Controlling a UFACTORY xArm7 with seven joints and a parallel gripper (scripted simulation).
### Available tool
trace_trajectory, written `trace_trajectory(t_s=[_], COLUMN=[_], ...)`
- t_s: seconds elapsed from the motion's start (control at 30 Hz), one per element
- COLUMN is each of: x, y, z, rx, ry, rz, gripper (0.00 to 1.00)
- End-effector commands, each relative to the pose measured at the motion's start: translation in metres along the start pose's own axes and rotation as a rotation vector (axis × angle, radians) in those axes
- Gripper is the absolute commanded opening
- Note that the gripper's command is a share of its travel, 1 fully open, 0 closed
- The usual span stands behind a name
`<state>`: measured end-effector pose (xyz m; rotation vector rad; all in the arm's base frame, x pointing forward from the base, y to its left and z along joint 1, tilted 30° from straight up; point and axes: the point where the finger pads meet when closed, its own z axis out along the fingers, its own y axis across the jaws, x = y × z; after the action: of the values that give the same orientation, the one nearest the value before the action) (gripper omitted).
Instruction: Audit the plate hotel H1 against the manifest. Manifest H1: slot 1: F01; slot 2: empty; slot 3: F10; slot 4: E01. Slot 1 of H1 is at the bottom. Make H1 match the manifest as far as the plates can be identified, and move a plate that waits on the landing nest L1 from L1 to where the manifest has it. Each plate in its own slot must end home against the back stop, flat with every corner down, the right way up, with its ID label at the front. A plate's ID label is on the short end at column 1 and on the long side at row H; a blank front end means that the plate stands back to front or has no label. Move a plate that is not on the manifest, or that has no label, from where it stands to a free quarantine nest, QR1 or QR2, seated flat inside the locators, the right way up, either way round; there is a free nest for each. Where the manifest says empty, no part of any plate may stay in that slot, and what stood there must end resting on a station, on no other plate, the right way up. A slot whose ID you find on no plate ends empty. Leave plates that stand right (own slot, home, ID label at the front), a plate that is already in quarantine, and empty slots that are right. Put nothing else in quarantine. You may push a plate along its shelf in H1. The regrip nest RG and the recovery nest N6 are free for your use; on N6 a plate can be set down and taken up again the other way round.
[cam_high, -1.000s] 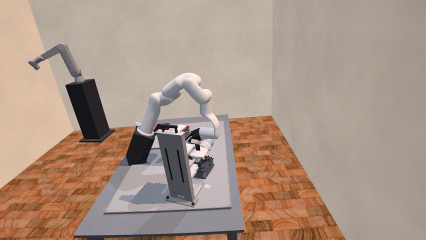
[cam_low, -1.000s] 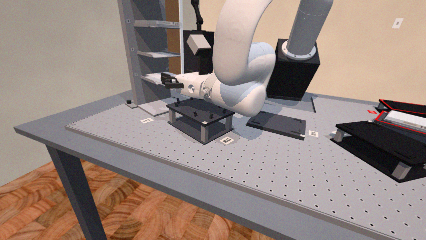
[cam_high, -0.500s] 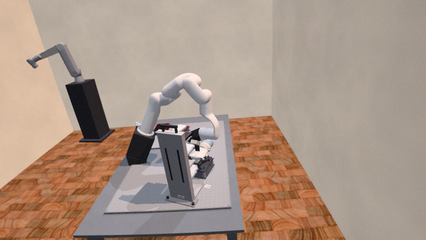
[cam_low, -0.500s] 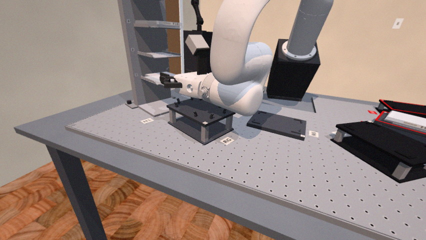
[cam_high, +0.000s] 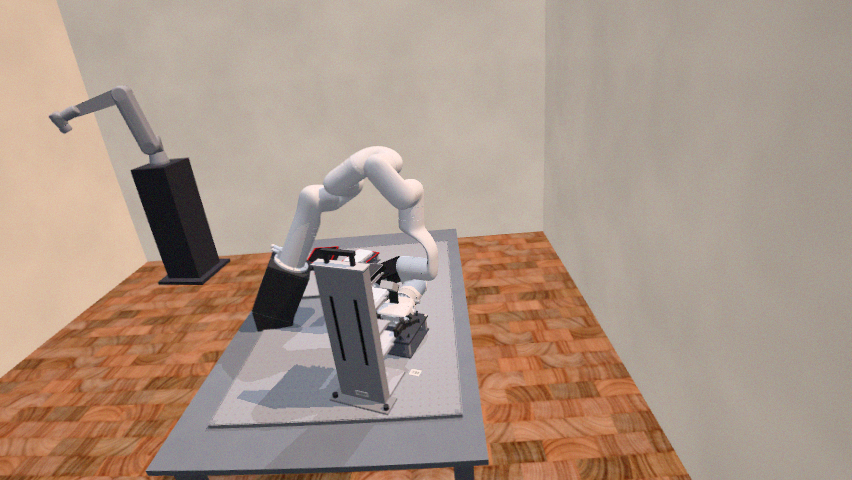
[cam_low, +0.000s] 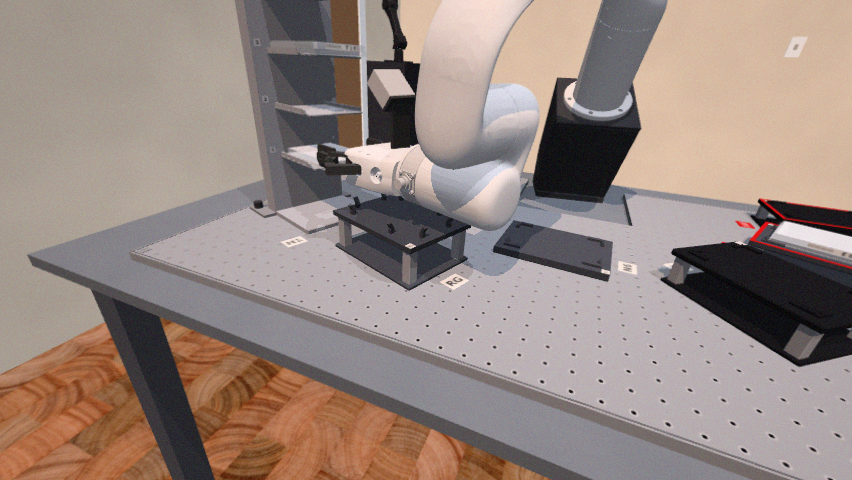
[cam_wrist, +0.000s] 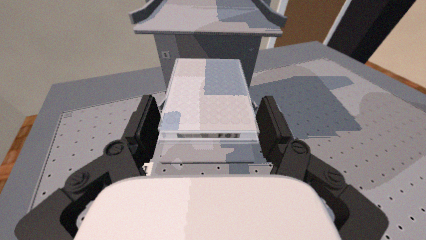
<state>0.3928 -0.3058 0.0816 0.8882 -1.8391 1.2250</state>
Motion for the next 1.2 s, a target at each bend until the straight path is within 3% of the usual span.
trace_trajectory(t_s=[0.0,1.17], x=[0.001,0.001], y=[-0.001,-0.001], z=[0.002,0.014], rx=[0.000,0.000], ry=[0.002,0.002], rz=[0.003,0.003], gripper=[0.00,0.00])
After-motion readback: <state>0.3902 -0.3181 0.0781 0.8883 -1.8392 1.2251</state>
